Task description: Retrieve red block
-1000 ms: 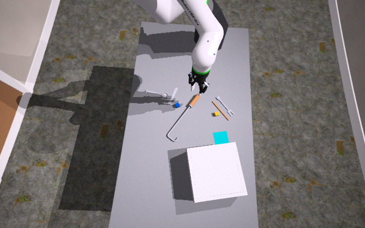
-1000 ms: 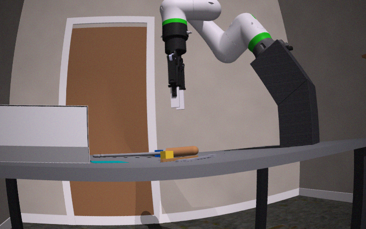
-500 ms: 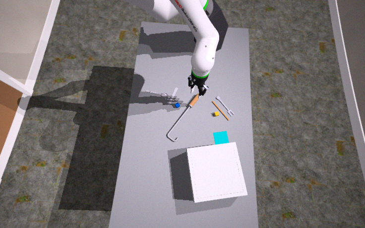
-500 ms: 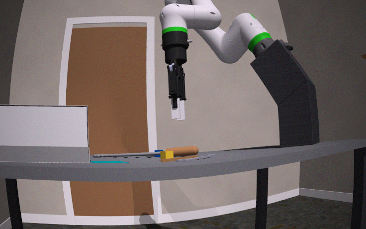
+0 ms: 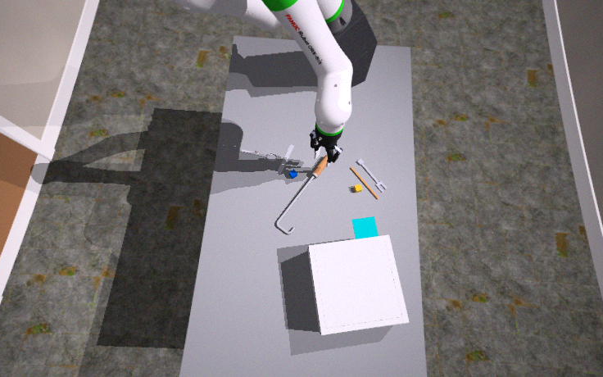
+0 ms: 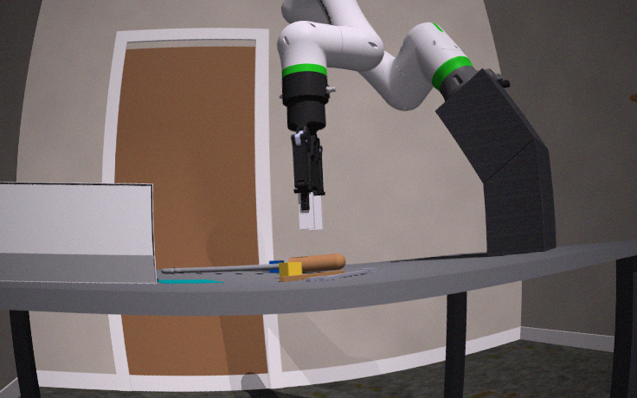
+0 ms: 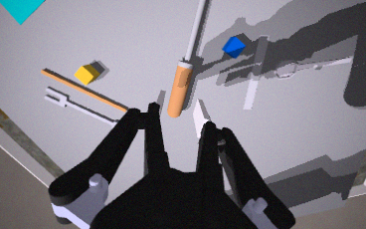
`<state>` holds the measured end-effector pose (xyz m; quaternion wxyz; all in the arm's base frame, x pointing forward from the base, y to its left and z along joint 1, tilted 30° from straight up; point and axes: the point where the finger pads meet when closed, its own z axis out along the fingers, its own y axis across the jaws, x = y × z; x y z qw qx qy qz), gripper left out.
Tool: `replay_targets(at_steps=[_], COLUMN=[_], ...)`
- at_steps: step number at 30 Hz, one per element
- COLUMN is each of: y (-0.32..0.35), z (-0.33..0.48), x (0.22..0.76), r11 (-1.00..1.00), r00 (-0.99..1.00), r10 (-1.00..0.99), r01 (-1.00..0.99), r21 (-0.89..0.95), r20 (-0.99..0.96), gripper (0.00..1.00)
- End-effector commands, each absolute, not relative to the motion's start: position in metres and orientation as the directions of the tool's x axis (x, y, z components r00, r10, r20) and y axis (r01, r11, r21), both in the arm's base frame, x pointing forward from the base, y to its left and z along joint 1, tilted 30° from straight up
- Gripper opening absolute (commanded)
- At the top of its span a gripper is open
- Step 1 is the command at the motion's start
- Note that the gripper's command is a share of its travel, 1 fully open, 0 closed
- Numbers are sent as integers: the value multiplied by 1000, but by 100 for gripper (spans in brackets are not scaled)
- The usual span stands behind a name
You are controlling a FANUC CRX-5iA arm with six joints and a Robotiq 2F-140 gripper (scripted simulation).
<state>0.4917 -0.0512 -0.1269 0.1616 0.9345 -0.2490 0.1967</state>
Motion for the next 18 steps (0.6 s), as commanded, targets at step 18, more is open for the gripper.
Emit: replay_targets(at_steps=[18], y=[-62], z=[-151], x=[501], r11=[-825], r00=[797], r10=[-400], r01=[-529], r21=[202], r20=[452], gripper=[34])
